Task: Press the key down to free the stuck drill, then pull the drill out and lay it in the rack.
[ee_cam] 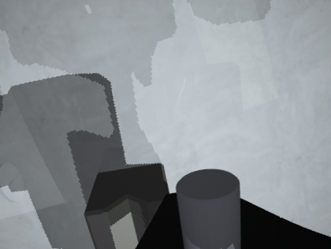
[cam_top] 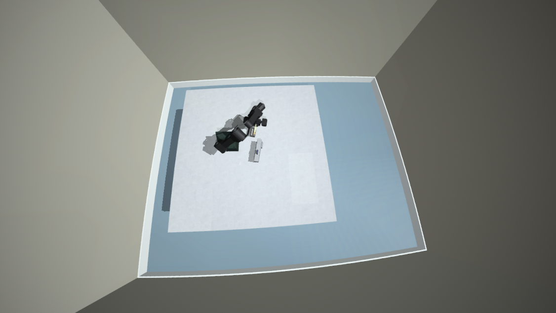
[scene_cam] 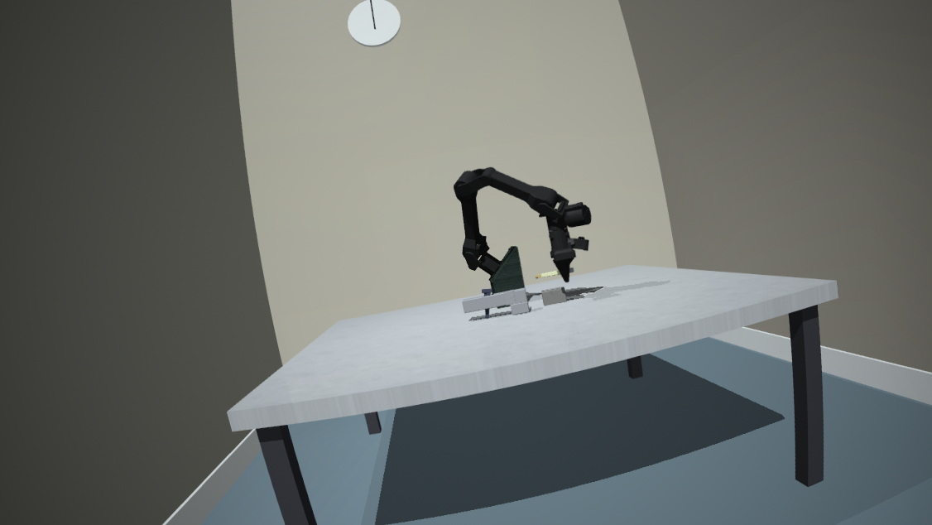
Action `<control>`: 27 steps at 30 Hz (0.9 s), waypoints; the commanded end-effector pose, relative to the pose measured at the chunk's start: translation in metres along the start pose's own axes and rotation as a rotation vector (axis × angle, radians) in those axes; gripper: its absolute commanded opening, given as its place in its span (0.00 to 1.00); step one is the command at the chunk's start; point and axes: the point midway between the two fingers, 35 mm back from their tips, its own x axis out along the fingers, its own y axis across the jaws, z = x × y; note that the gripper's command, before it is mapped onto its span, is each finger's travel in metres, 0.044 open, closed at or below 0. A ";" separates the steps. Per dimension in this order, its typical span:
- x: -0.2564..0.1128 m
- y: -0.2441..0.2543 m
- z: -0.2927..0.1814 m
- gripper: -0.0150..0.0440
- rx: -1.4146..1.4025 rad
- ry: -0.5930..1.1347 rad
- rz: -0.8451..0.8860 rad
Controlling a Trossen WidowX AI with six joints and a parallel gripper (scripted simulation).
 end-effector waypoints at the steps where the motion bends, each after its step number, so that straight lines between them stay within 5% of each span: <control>1: 0.000 0.008 0.002 0.25 0.002 -0.001 0.002; 27: 0.024 0.027 0.005 0.25 0.002 -0.001 0.003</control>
